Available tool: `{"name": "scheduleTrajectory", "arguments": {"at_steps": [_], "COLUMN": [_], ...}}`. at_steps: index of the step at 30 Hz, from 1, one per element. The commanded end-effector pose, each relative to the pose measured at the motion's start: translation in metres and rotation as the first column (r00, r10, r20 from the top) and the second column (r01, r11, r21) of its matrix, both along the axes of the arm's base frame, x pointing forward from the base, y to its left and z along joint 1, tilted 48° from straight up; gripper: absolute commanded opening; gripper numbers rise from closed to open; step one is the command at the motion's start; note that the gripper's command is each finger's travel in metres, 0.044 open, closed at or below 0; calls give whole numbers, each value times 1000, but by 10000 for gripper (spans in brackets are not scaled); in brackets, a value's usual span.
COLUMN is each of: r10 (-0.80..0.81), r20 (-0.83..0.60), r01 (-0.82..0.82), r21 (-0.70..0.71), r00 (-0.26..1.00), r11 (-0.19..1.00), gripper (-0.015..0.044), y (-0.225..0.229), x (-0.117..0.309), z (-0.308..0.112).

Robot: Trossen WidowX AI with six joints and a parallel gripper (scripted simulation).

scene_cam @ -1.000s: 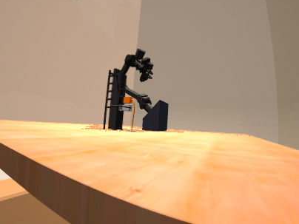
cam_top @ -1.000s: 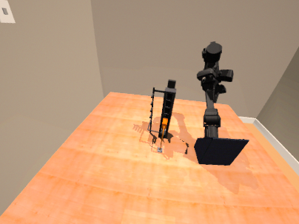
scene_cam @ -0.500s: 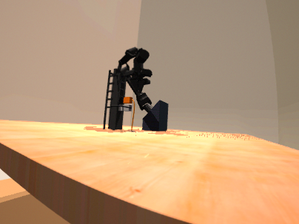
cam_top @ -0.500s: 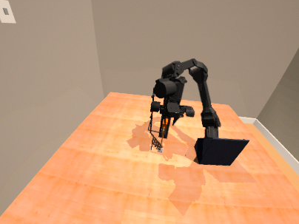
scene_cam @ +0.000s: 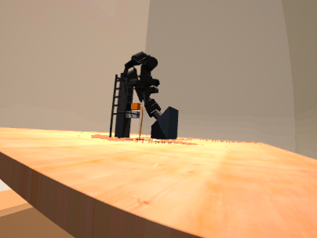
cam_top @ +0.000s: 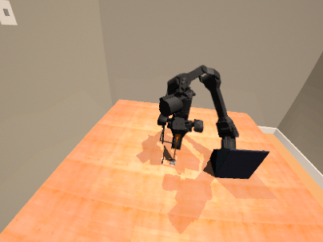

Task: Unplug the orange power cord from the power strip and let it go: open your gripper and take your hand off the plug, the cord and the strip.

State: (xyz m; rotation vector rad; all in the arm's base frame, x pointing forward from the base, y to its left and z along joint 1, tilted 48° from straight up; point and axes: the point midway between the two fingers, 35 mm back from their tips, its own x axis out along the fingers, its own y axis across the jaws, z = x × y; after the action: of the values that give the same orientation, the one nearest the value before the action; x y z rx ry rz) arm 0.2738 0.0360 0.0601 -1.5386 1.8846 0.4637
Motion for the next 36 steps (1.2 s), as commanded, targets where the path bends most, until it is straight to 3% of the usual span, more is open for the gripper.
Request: {"name": "scheduleTrajectory", "arguments": {"at_steps": [1,21,36], "r10": [-4,-4,-4], "r20": [4,3,3], "r01": [4,4,4], "r21": [-5,-7,-7], "r00": [1000,1000,1000], "r11": [1000,1000,1000], "gripper": [160,160,160], "y": [-5,-25,-34], "x": [-1,-8,-10], "z": [5,28,20]}}
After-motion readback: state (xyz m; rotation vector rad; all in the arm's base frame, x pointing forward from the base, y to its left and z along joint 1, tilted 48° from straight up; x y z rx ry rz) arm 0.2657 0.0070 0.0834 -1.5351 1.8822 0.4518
